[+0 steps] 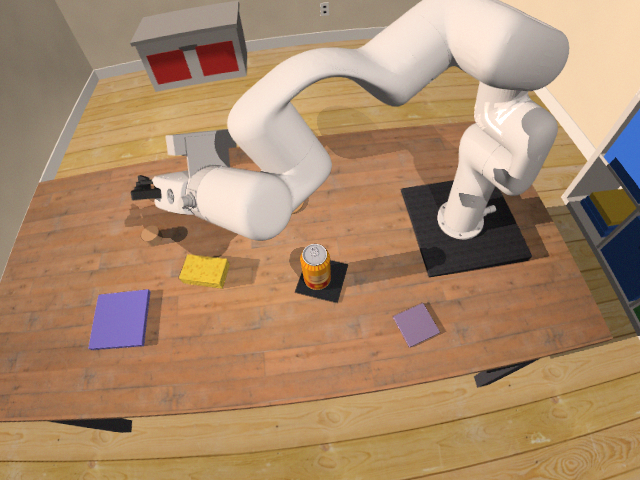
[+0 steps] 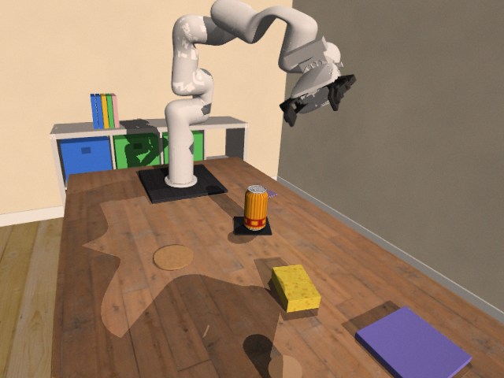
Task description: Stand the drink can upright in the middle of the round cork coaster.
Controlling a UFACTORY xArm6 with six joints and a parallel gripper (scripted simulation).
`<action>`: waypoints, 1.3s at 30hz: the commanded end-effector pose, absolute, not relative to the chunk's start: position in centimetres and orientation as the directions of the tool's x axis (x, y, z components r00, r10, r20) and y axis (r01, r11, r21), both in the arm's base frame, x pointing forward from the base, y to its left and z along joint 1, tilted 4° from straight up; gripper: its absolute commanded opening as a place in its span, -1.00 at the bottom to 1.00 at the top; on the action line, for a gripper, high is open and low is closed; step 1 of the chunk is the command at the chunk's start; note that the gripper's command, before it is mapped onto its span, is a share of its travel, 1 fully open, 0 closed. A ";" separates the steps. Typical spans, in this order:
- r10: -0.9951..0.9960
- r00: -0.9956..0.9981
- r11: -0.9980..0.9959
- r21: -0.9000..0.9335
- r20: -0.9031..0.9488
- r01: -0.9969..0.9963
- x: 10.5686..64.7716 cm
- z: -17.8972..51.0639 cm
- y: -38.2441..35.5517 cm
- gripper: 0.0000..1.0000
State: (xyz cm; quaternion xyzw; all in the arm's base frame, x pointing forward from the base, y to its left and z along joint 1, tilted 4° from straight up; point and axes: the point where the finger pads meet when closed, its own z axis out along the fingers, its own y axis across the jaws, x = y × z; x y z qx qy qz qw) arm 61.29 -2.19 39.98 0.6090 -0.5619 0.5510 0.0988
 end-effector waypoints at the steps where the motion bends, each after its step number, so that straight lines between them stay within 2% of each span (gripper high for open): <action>1: -0.576 -0.242 -0.349 -0.503 0.780 -0.791 61.3 40.2 -2.2 1.00; 21: -0.600 -0.256 -0.316 -0.519 0.758 -0.794 60.9 39.6 -2.3 1.00; 29: -0.742 -0.437 0.054 -0.604 0.508 -0.795 54.6 31.5 -2.3 1.00; 32: -0.739 -0.517 0.194 -0.599 0.432 -0.777 52.2 29.0 -1.4 1.00; 34: -0.739 -0.517 0.194 -0.599 0.432 -0.777 52.2 29.0 -1.4 1.00; 35: -0.725 -0.590 0.324 -0.579 0.356 -0.748 49.6 26.4 -0.7 1.00; 39: -0.672 -0.682 0.471 -0.543 0.289 -0.695 46.7 24.1 1.0 1.00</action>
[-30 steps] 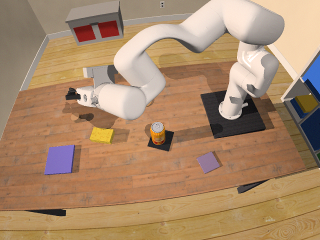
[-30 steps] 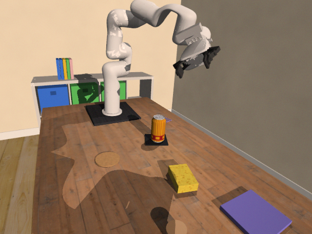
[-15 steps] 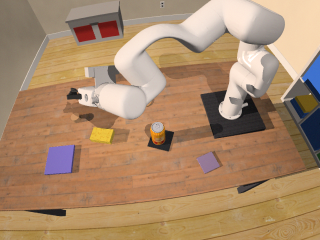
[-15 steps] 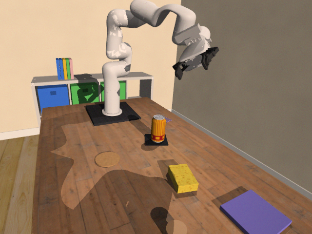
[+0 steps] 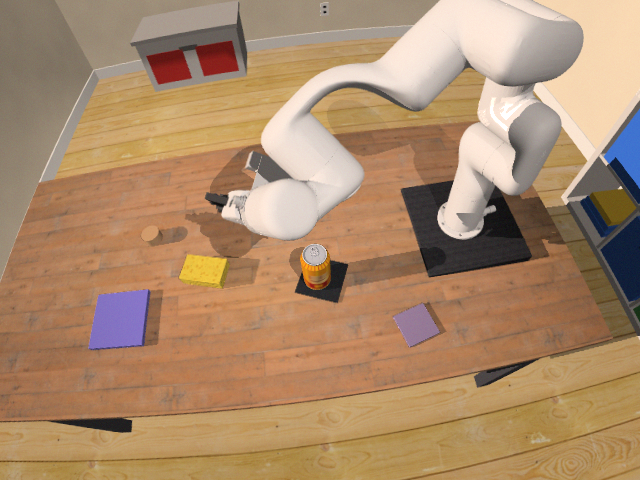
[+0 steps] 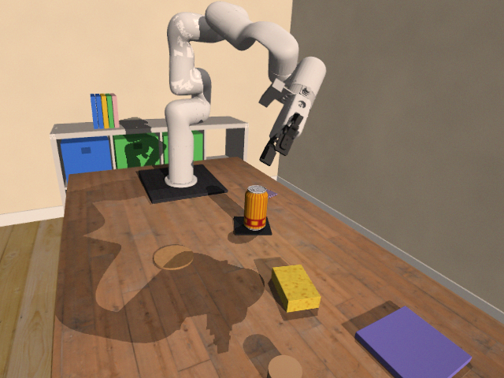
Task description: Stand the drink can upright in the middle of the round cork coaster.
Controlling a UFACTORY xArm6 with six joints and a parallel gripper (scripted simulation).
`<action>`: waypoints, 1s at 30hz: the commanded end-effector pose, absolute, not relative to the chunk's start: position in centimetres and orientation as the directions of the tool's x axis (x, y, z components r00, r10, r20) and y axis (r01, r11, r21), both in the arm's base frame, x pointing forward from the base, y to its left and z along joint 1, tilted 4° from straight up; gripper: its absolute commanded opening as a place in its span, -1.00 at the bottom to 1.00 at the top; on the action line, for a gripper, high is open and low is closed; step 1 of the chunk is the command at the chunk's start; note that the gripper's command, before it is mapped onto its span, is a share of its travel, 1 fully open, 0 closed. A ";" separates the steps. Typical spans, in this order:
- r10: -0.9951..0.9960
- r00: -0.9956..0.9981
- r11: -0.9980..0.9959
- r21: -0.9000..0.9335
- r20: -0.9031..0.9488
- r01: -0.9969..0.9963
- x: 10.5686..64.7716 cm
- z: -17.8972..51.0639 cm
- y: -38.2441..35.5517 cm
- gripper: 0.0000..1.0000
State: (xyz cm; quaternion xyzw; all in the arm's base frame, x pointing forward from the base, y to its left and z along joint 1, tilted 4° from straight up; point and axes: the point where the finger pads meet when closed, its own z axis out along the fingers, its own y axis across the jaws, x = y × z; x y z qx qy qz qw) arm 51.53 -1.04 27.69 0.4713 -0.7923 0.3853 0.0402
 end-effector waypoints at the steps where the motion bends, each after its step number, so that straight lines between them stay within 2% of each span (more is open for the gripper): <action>1: -0.654 -0.707 0.512 -0.530 0.270 -0.676 45.8 23.4 1.5 1.00; 7: -0.519 -0.838 0.725 -0.432 0.170 -0.537 40.6 19.9 4.3 1.00; 12: -0.437 -0.890 0.811 -0.372 0.126 -0.451 40.6 19.8 4.3 1.00; 14: -0.321 -0.945 0.900 -0.289 0.068 -0.326 40.6 19.8 4.3 1.00; 25: 0.052 -0.997 0.999 0.002 -0.062 0.052 40.6 19.8 4.3 1.00; 30: 0.054 -0.997 0.999 0.005 -0.062 0.054 40.6 19.8 4.3 1.00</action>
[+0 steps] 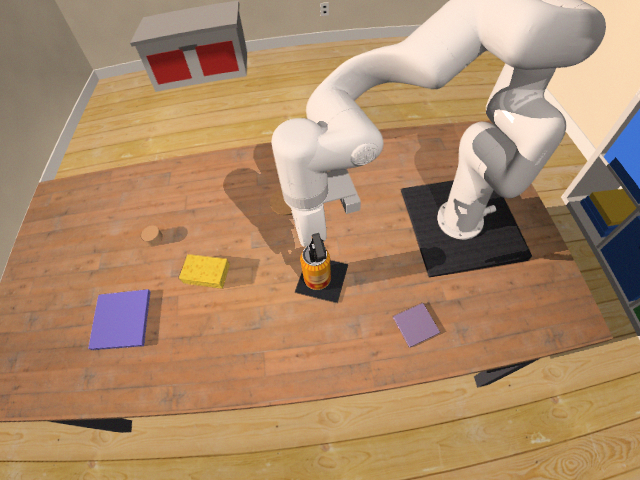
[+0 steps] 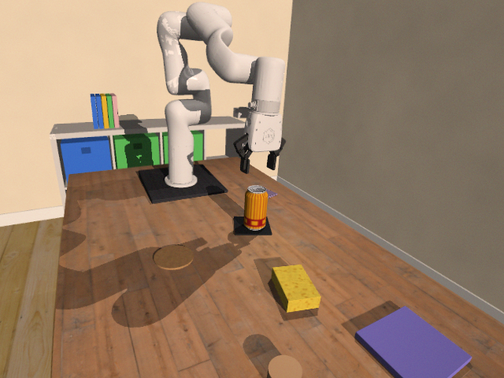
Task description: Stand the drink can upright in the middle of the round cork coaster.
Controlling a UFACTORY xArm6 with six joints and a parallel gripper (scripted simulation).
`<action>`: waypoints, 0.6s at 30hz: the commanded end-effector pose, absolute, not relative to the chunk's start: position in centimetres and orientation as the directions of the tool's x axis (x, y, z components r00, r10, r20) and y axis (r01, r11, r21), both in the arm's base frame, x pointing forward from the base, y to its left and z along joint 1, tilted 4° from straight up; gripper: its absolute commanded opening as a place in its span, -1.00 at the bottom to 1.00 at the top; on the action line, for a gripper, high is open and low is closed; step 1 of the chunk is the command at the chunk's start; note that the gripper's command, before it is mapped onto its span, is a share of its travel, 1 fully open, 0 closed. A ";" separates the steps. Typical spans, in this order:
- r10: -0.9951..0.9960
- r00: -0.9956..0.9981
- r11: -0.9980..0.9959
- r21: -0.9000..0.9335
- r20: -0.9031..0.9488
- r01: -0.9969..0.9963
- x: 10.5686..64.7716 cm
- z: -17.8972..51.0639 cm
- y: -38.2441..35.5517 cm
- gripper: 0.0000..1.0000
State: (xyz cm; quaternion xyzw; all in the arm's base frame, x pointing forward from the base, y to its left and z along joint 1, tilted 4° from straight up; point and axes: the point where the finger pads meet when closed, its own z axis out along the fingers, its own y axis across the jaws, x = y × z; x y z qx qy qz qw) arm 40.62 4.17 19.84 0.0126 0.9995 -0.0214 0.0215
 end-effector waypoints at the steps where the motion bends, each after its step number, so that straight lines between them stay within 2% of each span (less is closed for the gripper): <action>1: 0.054 -0.997 0.999 0.005 -0.062 0.054 40.6 19.8 4.3 1.00; 8: 0.054 -0.997 0.999 0.005 -0.062 0.054 40.7 19.1 4.3 1.00; 14: 0.054 -0.997 0.999 0.005 -0.062 0.054 41.1 12.3 4.3 1.00; 18: 0.054 -0.997 0.999 0.005 -0.062 0.054 41.2 10.5 4.3 1.00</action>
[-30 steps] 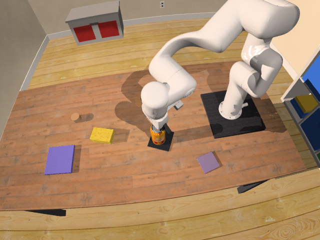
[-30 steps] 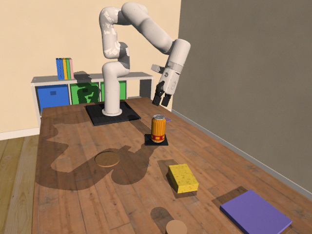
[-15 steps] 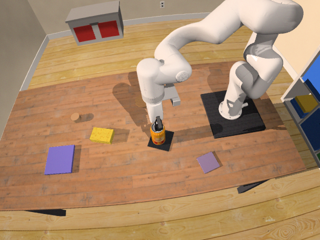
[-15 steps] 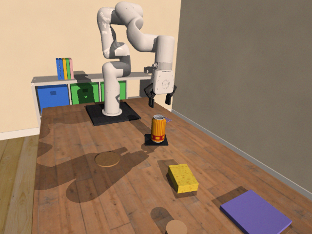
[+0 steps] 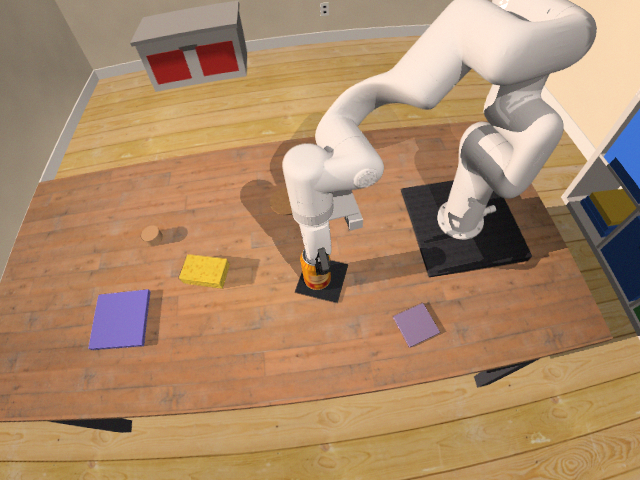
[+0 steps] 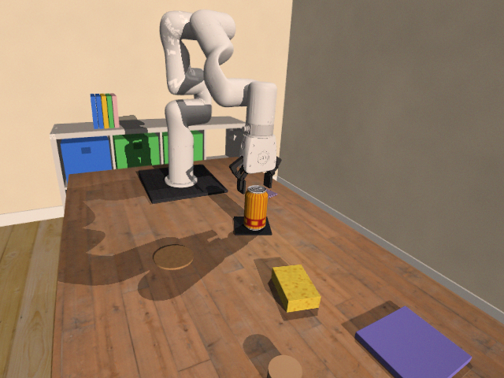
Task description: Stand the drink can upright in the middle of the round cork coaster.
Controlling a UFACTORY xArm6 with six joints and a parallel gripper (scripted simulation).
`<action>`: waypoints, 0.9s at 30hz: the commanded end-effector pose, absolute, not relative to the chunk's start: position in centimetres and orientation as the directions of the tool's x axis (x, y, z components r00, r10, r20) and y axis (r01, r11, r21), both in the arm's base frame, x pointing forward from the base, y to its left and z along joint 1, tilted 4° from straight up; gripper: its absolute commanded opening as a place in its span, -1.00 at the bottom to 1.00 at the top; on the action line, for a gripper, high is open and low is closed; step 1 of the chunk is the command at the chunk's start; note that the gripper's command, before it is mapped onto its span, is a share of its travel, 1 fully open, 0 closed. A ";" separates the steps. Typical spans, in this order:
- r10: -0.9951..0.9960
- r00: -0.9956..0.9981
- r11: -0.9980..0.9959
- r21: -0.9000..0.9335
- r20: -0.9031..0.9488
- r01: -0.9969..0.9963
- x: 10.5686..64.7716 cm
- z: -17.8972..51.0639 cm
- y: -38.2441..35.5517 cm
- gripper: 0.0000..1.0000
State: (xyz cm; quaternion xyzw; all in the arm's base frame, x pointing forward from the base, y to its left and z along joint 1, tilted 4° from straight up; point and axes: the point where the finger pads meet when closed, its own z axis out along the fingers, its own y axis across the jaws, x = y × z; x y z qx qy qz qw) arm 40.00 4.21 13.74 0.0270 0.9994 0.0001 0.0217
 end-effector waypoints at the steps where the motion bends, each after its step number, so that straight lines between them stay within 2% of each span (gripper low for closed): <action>1: 0.054 -0.997 0.999 0.005 -0.062 0.054 41.2 10.1 4.3 1.00; 12: 0.054 -0.997 0.999 0.005 -0.062 0.054 41.2 9.9 4.3 1.00; 13: 0.054 -0.997 0.999 0.005 -0.062 0.054 41.2 9.9 4.3 -1.00; 27: 0.054 -0.997 0.999 0.005 -0.062 0.054 41.2 9.9 4.3 -1.00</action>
